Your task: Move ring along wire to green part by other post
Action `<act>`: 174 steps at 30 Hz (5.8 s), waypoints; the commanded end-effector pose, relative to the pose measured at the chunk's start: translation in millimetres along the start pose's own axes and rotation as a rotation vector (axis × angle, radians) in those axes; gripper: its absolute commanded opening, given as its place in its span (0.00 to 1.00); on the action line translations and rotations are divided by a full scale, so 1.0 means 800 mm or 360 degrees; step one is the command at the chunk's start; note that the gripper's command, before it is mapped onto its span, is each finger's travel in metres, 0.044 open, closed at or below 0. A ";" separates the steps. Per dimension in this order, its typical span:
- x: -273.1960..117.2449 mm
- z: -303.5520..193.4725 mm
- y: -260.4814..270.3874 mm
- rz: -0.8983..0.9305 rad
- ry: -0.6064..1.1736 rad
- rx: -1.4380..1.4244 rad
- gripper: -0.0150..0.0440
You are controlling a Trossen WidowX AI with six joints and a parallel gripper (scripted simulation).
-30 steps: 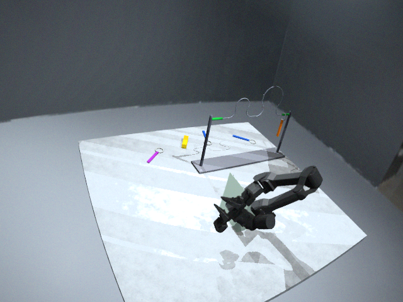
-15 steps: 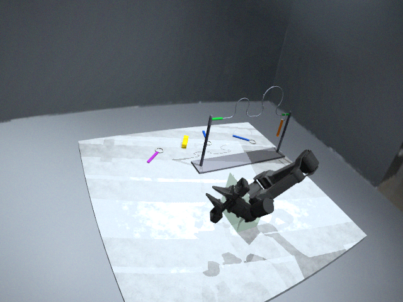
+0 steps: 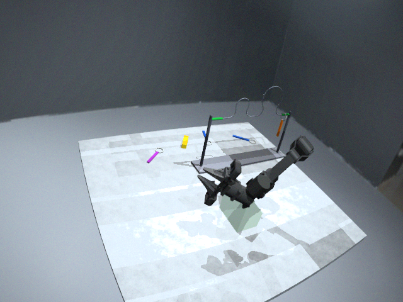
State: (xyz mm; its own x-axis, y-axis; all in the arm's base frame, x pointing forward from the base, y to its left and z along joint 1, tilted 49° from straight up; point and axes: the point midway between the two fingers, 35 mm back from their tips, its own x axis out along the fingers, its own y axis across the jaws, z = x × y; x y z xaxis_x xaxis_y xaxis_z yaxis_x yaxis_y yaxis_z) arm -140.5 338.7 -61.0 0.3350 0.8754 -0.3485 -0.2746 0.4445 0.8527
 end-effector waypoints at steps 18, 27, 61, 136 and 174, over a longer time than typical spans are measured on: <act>0.104 0.087 0.081 -0.0074 -0.0101 -0.0344 0.53; 0.142 0.148 0.112 -0.0089 -0.0159 -0.0516 0.53; 0.188 0.466 0.198 -0.0167 -0.0510 -0.1318 0.53; -0.343 0.935 0.314 -0.1924 -0.1207 -0.3852 0.53; -0.654 0.969 -0.033 -0.1783 -0.0738 -0.2754 0.53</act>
State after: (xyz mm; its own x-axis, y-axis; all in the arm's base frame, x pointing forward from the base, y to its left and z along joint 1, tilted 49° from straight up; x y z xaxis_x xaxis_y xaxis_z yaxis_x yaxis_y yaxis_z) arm 406.7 -246.0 401.5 0.9797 0.2004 0.0025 -0.0961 0.4804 -0.8718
